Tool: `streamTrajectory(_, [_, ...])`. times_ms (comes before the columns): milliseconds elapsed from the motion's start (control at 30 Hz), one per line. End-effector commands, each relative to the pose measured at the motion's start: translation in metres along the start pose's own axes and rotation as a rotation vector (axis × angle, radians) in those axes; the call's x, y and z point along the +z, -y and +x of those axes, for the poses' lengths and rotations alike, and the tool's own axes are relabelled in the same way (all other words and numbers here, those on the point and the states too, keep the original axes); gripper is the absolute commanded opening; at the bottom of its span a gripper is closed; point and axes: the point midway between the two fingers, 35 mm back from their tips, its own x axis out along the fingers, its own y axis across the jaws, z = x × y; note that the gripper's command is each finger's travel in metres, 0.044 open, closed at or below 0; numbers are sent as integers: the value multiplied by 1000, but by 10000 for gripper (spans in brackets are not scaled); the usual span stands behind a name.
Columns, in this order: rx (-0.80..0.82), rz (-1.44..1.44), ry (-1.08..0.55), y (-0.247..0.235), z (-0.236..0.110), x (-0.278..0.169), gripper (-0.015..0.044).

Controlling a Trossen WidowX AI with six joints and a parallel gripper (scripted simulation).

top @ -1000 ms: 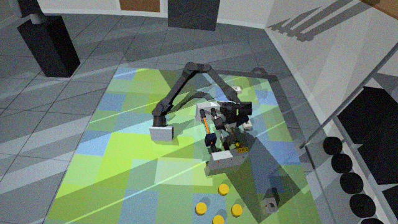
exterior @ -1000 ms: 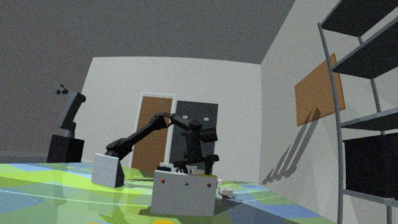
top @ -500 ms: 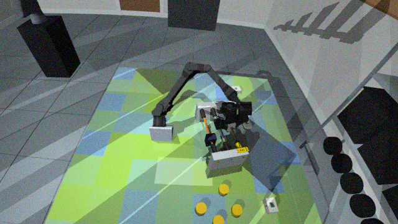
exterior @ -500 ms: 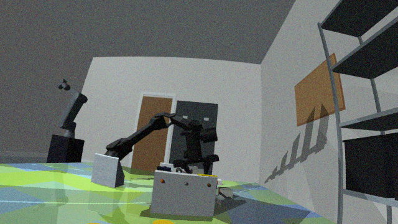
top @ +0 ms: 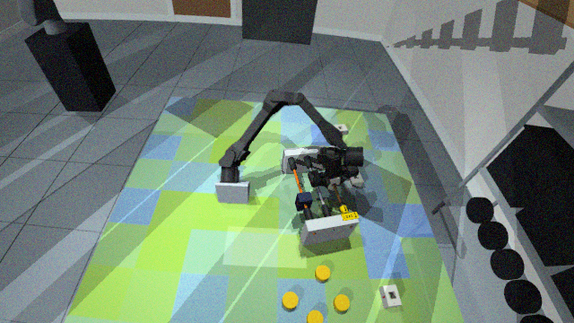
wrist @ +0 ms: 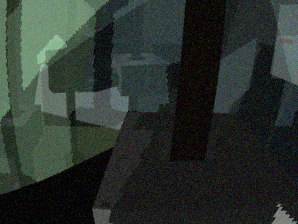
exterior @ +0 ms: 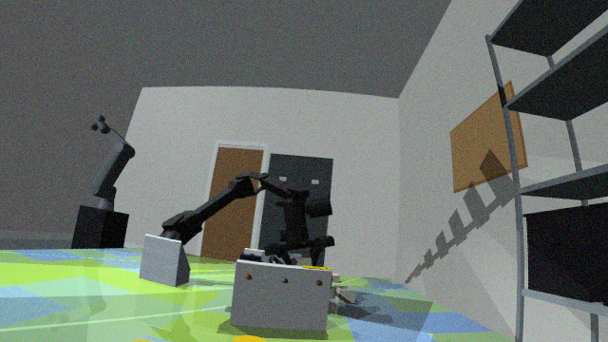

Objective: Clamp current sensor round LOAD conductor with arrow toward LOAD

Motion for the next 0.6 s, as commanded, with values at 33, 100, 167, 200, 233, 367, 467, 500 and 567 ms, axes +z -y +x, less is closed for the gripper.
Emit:
streamTrajectory(33, [1,0,0,0,0,0,0])
streamTrajectory(100, [1,0,0,0,0,0,0])
streamTrajectory(167, [1,0,0,0,0,0,0])
streamTrajectory(200, [1,0,0,0,0,0,0])
streamTrajectory(233, [1,0,0,0,0,0,0])
streamTrajectory(367, [26,0,-1,0,1,0,0])
streamTrajectory(467, [88,0,-3,0,1,0,0])
streamTrajectory(500, [111,0,-3,0,0,0,0])
streamTrajectory(567, [150,-1,-1,-1,0,0,0])
